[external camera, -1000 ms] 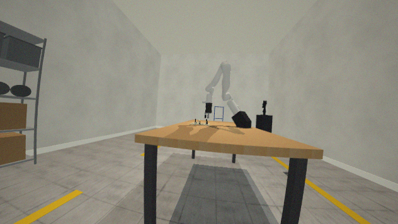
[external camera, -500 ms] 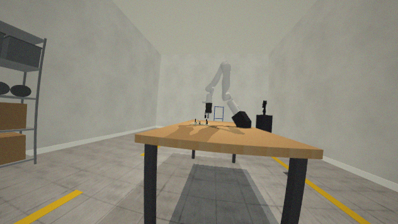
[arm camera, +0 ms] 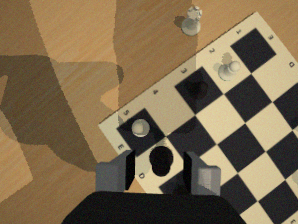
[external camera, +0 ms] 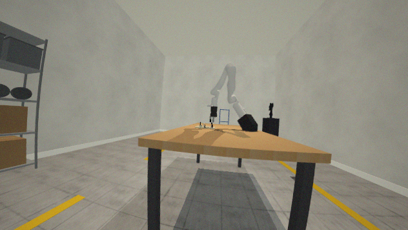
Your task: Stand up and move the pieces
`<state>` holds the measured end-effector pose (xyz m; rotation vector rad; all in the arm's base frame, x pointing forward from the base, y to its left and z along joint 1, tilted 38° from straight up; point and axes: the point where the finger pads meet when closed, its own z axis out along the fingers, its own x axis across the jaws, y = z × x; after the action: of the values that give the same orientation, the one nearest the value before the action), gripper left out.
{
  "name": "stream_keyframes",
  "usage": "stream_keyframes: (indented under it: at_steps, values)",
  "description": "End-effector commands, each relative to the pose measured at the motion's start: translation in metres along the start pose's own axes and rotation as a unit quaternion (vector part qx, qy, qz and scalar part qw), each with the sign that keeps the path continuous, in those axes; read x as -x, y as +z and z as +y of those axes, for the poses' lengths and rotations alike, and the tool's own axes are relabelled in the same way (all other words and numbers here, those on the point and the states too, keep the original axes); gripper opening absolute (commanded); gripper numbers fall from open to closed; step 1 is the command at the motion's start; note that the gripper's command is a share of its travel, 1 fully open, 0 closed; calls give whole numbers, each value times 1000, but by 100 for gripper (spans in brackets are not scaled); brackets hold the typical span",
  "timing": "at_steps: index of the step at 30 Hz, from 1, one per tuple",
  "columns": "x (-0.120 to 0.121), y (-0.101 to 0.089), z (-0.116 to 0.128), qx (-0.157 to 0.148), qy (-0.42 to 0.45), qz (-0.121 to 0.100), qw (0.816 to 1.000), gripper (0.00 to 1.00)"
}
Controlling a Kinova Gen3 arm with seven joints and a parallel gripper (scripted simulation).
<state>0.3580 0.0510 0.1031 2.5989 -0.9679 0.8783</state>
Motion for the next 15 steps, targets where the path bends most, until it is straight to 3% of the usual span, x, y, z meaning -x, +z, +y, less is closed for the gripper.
stream_keyframes:
  at_steps: [1,15]
  values:
    - [-2,3,3,4,3,0,1000,79]
    - [-2,32,3,4,3,0,1000,79]
